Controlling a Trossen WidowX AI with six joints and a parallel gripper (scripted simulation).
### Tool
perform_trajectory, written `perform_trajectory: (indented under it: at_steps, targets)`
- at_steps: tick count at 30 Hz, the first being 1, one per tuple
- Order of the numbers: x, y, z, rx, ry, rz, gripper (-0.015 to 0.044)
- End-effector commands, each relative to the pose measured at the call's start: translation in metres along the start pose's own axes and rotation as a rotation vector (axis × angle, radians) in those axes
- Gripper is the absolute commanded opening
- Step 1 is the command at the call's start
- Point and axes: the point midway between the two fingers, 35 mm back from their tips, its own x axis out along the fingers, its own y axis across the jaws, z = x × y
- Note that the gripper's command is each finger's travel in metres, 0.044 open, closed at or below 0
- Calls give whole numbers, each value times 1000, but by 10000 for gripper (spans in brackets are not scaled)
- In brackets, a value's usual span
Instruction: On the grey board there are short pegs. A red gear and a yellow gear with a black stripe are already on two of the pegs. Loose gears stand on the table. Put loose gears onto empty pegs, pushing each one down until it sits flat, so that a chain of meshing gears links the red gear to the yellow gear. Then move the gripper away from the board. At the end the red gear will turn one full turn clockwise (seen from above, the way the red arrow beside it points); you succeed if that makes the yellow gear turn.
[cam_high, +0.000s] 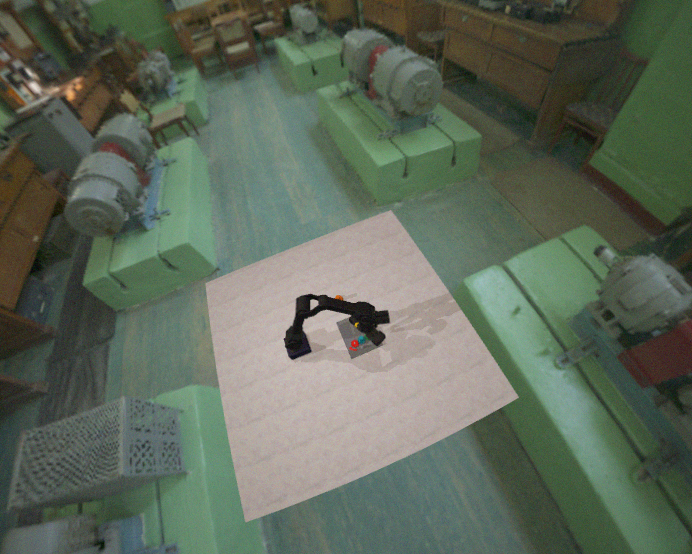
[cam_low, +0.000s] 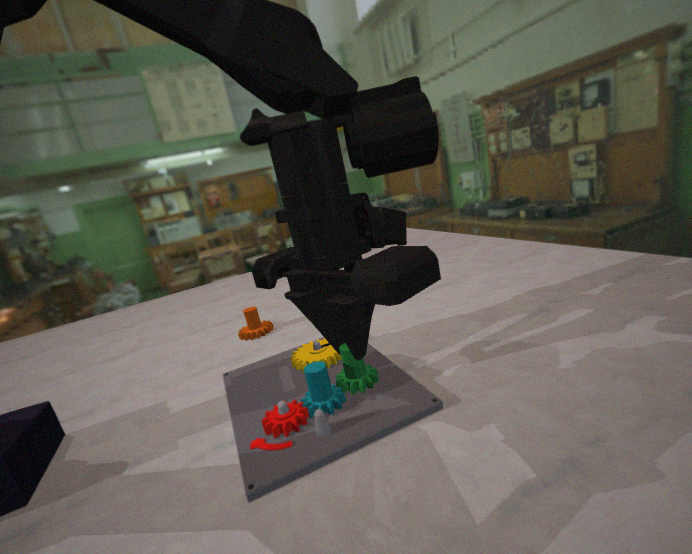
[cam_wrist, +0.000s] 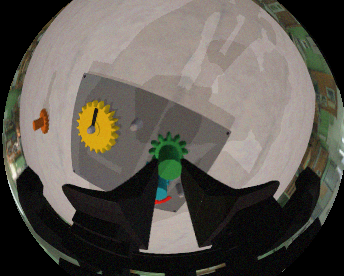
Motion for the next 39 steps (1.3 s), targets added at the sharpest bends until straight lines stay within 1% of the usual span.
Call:
perform_trajectory:
  at_steps: [1,16,19,27,39]
  targets:
    - [1,1,0,47,0,3,0]
    - [3,0,0,443,1,3,0]
    - [3,0,0,482,1,3,0]
    - [4,1,1,384,1,3,0]
    - [6,1,-1,61,0,3,0]
